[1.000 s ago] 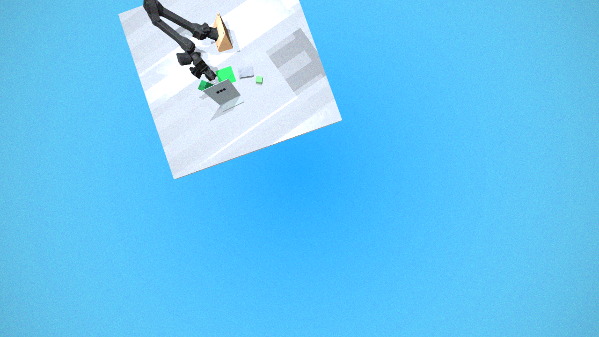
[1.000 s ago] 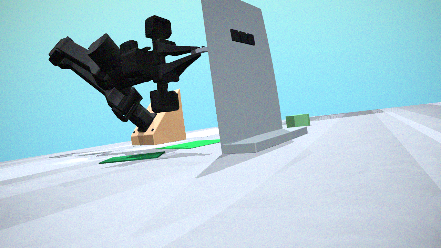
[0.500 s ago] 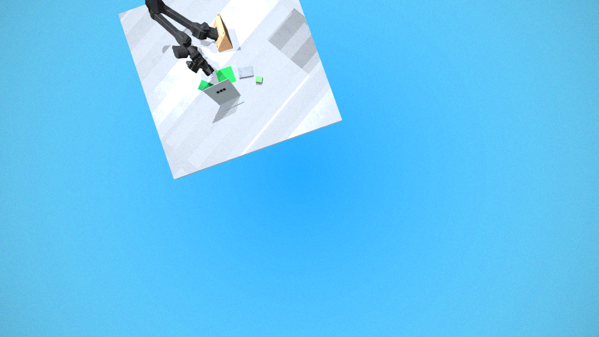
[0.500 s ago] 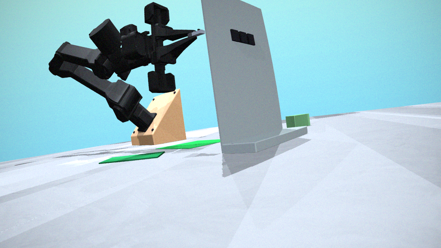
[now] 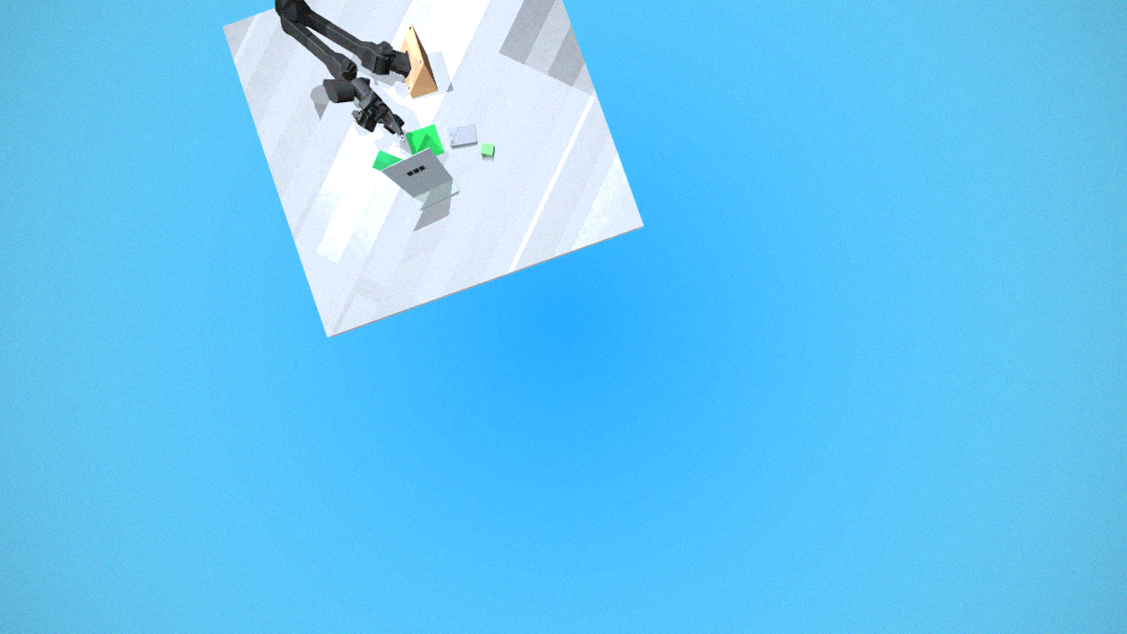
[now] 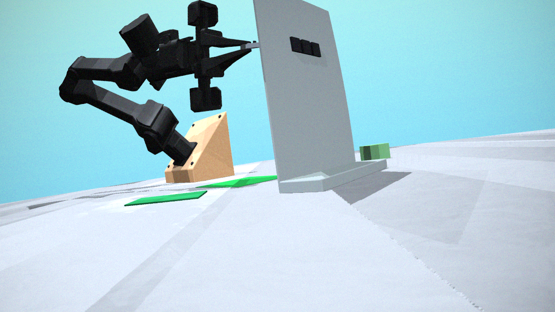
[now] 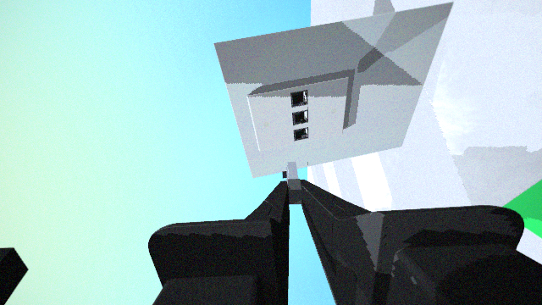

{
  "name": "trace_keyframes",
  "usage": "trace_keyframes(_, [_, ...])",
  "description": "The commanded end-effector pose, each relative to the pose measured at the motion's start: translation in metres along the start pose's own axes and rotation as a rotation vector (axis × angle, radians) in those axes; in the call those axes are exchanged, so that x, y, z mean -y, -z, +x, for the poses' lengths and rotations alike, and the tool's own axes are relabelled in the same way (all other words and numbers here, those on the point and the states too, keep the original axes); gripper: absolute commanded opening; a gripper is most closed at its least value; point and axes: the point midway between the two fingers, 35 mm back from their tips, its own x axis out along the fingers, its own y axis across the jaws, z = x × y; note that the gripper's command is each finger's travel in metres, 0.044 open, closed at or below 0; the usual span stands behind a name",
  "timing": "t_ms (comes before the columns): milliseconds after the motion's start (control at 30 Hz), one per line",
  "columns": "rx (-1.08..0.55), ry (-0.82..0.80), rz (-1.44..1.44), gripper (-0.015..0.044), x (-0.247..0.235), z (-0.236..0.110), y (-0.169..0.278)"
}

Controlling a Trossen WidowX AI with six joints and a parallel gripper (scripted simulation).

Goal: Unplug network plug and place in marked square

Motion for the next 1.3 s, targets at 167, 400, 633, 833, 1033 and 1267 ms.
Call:
trace_keyframes(167, [0.004,0.221,0.149,0.0,0.031,0.009,0.019])
trace_keyframes(400, [0.048,0.402,0.236,0.0,0.056,0.008,0.034])
trace_keyframes(633, [0.128,0.562,0.283,0.0,0.078,0.003,0.044])
trace_keyframes(833, [0.223,0.673,0.293,0.0,0.093,-0.006,0.049])
trace_keyframes(1033, [0.337,0.752,0.278,0.0,0.103,-0.016,0.051])
trace_keyframes(1267, [0.484,0.796,0.232,0.0,0.107,-0.027,0.049])
